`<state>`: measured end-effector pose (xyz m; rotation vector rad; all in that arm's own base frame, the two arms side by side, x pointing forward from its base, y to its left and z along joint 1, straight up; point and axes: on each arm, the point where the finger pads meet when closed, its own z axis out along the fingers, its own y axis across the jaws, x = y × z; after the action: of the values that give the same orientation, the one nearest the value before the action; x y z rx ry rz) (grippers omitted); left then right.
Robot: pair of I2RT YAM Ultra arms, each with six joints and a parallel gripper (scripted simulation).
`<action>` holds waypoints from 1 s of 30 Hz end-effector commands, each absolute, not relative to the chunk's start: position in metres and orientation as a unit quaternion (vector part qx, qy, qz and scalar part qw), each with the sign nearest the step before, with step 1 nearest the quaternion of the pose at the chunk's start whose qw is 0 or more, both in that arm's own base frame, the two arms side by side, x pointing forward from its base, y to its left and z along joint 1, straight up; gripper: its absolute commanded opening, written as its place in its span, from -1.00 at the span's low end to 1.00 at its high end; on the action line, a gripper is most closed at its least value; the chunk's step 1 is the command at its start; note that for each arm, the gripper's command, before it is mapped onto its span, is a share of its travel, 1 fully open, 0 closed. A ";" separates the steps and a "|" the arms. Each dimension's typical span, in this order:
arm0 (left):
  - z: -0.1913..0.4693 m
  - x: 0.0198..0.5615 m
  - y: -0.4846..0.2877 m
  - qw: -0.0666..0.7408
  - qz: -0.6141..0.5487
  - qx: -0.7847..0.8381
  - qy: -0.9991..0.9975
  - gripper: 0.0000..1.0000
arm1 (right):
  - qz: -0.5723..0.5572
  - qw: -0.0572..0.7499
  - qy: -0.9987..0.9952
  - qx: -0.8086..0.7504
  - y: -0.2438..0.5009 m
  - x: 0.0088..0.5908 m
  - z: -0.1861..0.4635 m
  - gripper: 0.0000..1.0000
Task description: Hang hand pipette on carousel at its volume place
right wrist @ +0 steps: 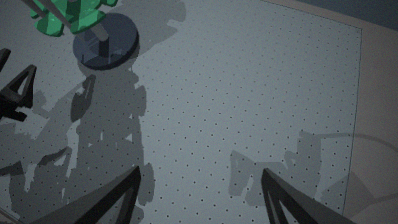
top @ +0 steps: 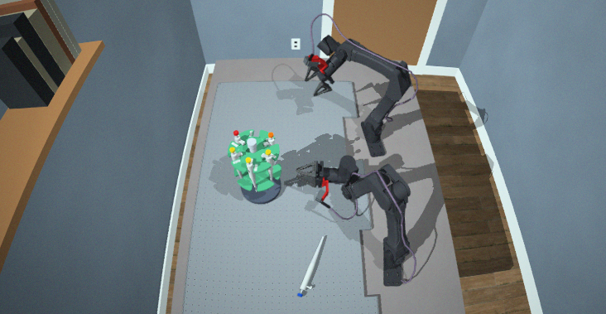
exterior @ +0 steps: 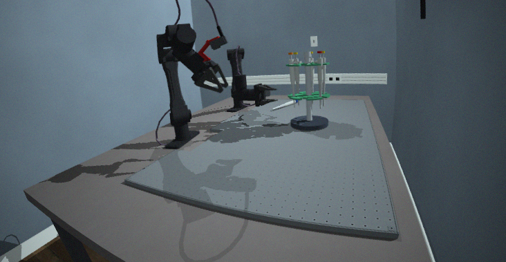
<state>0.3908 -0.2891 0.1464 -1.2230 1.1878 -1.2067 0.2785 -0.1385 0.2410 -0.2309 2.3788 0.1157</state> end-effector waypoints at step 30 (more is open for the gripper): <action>0.151 0.393 -0.294 0.502 -0.502 -0.504 0.492 -0.02 | 0.036 0.384 0.918 -0.096 -0.142 0.283 0.253 1.00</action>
<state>0.3923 -0.2916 0.1463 -1.2214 1.1891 -1.2100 0.2785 -0.1385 0.2410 -0.2309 2.3788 0.1157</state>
